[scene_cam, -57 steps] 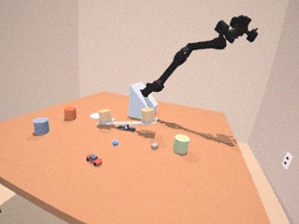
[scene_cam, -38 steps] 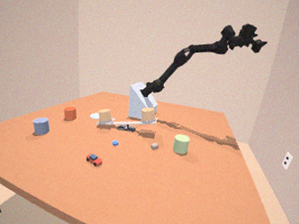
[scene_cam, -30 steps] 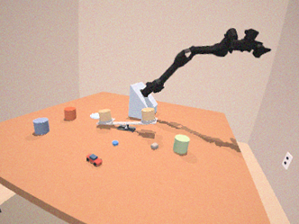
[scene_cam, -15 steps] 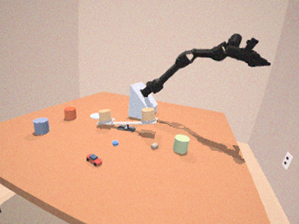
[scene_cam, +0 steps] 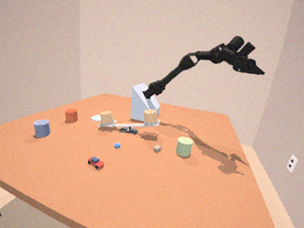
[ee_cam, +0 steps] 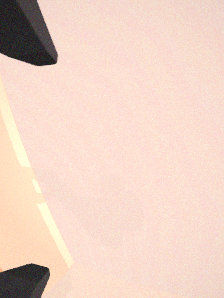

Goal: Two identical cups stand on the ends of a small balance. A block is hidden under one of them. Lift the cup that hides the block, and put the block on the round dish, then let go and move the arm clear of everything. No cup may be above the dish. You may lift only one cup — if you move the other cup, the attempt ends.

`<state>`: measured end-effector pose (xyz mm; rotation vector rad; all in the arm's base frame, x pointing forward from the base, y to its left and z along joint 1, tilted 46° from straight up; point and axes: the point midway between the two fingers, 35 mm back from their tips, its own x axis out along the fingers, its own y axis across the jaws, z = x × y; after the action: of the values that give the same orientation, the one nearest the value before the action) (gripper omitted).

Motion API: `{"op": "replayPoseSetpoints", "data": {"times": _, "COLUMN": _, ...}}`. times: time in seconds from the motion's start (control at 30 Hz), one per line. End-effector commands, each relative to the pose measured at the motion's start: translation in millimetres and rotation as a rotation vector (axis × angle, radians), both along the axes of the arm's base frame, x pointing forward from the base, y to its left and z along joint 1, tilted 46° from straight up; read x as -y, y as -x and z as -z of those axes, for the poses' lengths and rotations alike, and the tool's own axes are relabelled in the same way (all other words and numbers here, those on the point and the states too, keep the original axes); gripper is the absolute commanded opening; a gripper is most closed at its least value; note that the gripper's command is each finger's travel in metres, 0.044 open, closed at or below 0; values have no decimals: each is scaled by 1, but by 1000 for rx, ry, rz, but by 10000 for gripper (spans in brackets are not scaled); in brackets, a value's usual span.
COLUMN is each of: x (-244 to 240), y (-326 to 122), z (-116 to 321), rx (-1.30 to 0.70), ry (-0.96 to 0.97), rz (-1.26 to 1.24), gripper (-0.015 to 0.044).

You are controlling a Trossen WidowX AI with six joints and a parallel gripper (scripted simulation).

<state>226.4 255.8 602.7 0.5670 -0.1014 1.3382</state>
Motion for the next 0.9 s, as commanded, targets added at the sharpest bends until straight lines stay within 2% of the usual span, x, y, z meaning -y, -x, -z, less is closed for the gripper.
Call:
{"op": "replayPoseSetpoints", "data": {"times": 0.0, "x": 4, "y": -43, "z": 44, "rx": -30, "ry": 118, "rz": 95, "gripper": 440}}
{"op": "replayPoseSetpoints", "data": {"times": 0.27, "x": 36, "y": -109, "z": 125, "rx": -92, "ry": 325, "rz": 249, "gripper": 440}}
{"op": "replayPoseSetpoints", "data": {"times": 0.5, "x": 85, "y": -151, "z": 206, "rx": -178, "ry": 506, "rz": 352, "gripper": 440}}
{"op": "replayPoseSetpoints", "data": {"times": 0.7, "x": 140, "y": -169, "z": 280, "rx": -279, "ry": 649, "rz": 409, "gripper": 440}}
{"op": "replayPoseSetpoints", "data": {"times": 0.87, "x": 190, "y": -166, "z": 343, "rx": -382, "ry": 744, "rz": 429, "gripper": 440}}
